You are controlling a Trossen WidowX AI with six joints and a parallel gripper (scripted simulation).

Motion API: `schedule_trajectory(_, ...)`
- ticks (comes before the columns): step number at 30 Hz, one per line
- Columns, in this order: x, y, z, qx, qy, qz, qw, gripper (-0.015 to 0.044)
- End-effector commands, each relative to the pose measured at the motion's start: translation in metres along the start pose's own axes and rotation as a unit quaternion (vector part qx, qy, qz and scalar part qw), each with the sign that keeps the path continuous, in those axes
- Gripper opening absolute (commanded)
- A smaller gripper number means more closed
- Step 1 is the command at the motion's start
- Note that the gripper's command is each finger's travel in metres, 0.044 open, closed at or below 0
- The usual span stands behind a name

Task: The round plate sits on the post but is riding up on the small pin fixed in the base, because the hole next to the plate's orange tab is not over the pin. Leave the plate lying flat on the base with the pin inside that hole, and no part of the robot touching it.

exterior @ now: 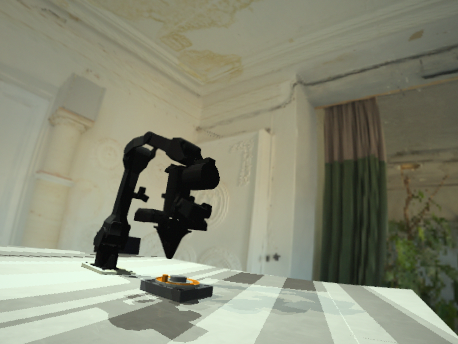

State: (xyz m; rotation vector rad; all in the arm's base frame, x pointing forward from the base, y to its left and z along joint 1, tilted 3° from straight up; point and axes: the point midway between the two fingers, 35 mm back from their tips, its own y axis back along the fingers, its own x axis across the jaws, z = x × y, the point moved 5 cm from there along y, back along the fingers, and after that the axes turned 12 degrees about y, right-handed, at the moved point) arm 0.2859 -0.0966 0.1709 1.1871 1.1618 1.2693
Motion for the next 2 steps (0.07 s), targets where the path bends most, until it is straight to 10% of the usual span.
schedule_trajectory(1,-0.0002,-0.0003,0.0003,-0.001,0.0,0.0,1.0,0.0)
schedule_trajectory(2,-0.0002,-0.0003,0.0003,-0.001,0.0,0.0,1.0,0.0)
